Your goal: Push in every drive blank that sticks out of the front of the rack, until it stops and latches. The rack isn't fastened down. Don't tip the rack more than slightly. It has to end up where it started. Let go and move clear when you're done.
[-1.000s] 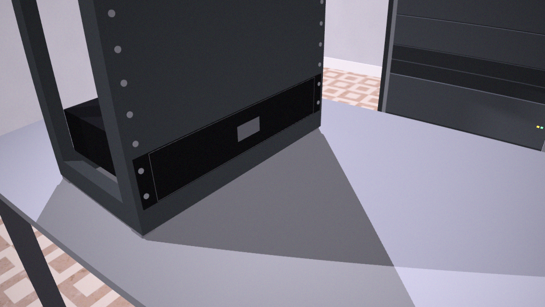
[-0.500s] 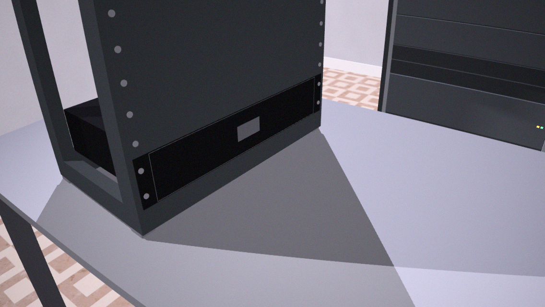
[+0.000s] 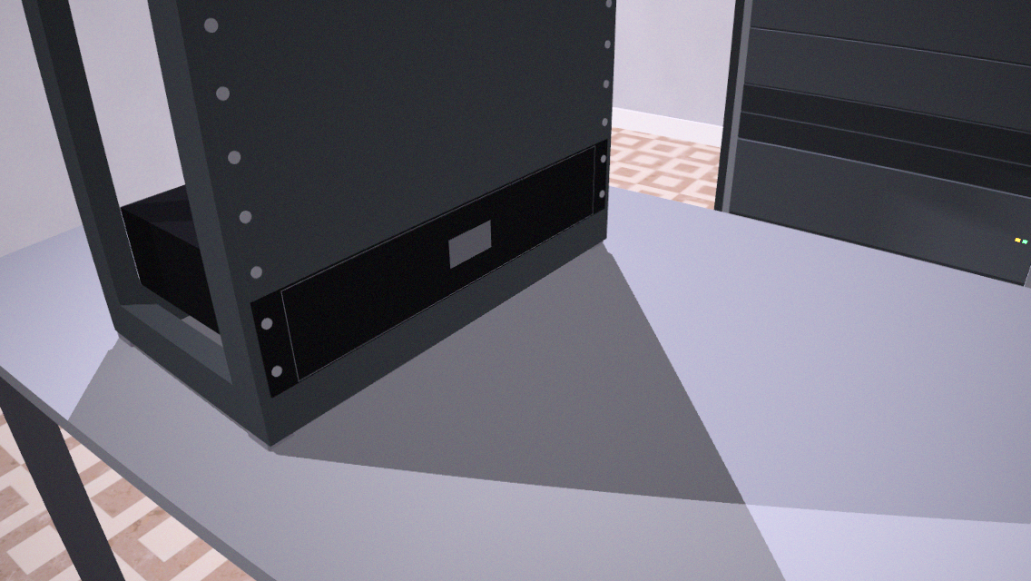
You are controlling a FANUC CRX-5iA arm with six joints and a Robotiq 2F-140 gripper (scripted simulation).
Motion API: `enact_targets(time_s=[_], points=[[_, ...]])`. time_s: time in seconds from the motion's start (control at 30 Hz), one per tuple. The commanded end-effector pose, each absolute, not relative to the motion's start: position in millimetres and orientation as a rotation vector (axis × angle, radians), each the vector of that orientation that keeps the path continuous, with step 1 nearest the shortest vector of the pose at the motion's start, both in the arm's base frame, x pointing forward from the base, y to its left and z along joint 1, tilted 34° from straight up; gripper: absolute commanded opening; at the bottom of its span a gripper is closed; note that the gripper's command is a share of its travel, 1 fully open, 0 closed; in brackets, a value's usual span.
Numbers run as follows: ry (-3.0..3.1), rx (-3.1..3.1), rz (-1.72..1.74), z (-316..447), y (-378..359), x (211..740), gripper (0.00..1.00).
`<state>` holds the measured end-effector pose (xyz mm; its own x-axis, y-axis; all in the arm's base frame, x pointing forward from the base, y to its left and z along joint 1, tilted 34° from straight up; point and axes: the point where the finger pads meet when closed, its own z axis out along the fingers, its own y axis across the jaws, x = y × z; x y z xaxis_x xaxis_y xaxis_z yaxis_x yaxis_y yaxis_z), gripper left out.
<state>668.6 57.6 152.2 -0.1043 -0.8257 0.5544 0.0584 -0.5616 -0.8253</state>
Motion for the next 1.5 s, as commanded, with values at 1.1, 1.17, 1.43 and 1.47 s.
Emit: enact_targets(time_s=[1.1,1.17,1.43,1.47], points=[[0.861,-1.517,-1.739,153.0,58.3,668.9,0.10],[0.861,-1.517,-1.739,153.0,58.3,668.9,0.10],[0.861,-1.517,-1.739,151.1,59.3,651.6,0.10],[0.861,-1.517,-1.739,150.5,59.6,646.1,0.10]])
